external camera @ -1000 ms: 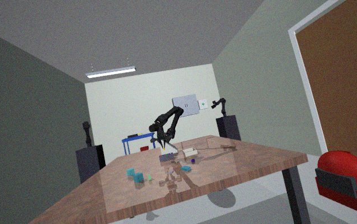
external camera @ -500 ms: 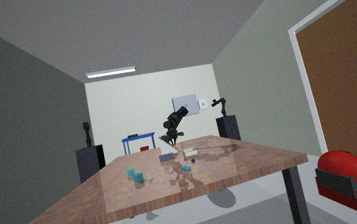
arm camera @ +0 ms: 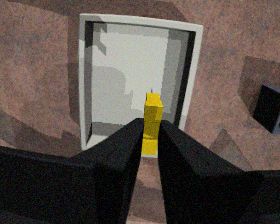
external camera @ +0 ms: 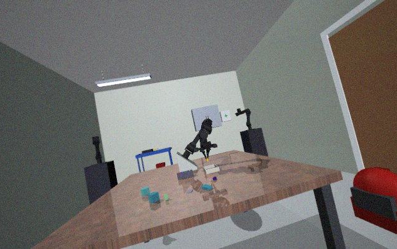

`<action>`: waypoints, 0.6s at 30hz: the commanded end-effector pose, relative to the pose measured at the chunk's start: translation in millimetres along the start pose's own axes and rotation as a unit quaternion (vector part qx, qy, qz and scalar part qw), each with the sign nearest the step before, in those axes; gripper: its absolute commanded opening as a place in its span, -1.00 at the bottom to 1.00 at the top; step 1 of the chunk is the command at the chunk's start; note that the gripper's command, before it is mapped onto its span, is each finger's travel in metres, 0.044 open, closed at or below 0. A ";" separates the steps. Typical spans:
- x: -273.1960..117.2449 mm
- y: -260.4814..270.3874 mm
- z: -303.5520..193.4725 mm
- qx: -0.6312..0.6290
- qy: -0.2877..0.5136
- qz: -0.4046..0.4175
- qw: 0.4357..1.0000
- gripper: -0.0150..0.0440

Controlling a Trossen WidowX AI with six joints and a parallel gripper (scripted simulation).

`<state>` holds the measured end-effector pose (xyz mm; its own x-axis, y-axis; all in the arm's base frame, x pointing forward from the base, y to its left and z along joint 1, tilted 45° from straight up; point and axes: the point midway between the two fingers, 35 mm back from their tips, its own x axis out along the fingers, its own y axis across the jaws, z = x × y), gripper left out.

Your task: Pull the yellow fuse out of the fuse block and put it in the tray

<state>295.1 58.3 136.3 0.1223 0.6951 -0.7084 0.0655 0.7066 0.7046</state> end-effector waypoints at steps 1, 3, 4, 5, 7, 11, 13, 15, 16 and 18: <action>-1.0 13.2 -3.9 0.003 0.000 0.004 1.000 -0.49; -1.0 13.2 -3.9 0.003 0.000 0.004 1.000 -0.49; -0.8 13.2 -3.9 0.003 0.000 0.004 1.000 -0.49; 0.0 13.2 -3.8 0.003 0.000 0.004 1.000 -0.49; 3.0 13.1 -3.6 0.003 0.000 0.004 1.000 -0.49; 9.4 13.1 -3.3 0.003 0.000 0.004 1.000 -0.49; 12.6 13.1 -3.2 0.003 0.000 0.004 1.000 -0.49; 15.8 13.1 -3.2 0.003 0.000 0.004 1.000 -0.49; 17.4 13.1 -3.2 0.003 0.000 0.004 1.000 -0.49; 20.6 13.2 -3.2 0.003 0.000 0.004 1.000 -0.49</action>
<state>296.2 78.5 135.7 0.1285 0.6997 -0.7028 0.0626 0.7015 0.7099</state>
